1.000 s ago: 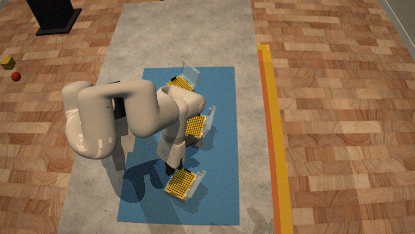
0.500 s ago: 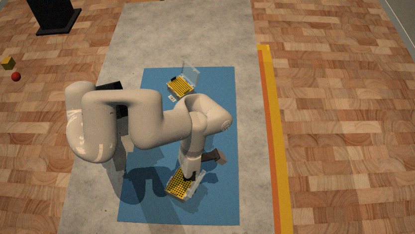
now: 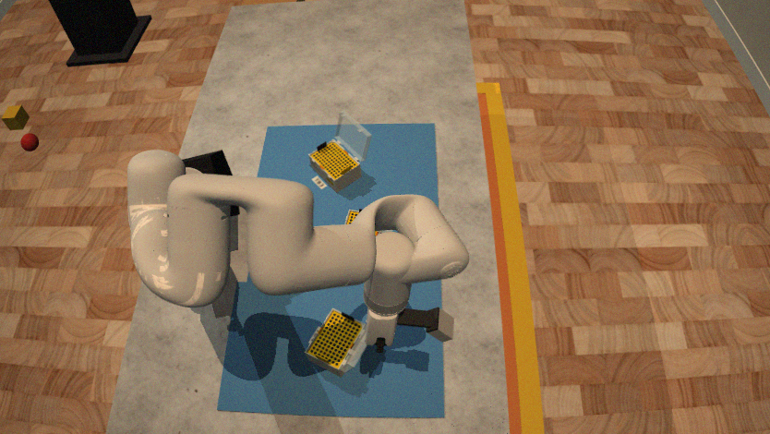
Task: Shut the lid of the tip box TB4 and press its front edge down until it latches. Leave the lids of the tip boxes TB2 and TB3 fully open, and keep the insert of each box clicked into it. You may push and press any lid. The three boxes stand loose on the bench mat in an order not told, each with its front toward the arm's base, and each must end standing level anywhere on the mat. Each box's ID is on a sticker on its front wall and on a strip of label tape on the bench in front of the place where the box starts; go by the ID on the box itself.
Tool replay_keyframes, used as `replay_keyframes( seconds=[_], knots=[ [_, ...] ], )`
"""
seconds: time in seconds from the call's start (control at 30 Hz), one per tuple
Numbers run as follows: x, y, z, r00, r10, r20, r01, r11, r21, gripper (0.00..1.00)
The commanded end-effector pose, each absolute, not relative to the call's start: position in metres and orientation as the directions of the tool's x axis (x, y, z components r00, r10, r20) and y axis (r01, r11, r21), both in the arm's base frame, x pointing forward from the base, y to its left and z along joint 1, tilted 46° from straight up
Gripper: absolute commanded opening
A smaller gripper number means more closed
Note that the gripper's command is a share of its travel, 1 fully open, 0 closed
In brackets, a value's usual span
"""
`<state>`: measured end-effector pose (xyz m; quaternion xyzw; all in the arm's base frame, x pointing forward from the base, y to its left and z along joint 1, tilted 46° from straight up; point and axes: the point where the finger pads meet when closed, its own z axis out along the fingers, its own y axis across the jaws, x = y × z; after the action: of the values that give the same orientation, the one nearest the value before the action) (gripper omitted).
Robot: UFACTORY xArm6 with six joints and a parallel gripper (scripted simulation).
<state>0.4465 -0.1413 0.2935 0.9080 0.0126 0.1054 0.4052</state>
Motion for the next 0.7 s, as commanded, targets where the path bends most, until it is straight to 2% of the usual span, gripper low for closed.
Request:
replay_keyframes(
  seconds=[0.0,0.33,0.67],
  knots=[
    [0.4548,-0.1406,0.2982,0.971,0.075,0.228,-0.115,-0.688,0.717,0.00],
    [0.4590,-0.1406,0.3005,0.874,-0.107,0.473,-0.387,-0.742,0.547,0.00],
    [0.4590,-0.1406,0.3005,0.867,-0.118,0.485,-0.401,-0.743,0.536,0.00]
  ],
)
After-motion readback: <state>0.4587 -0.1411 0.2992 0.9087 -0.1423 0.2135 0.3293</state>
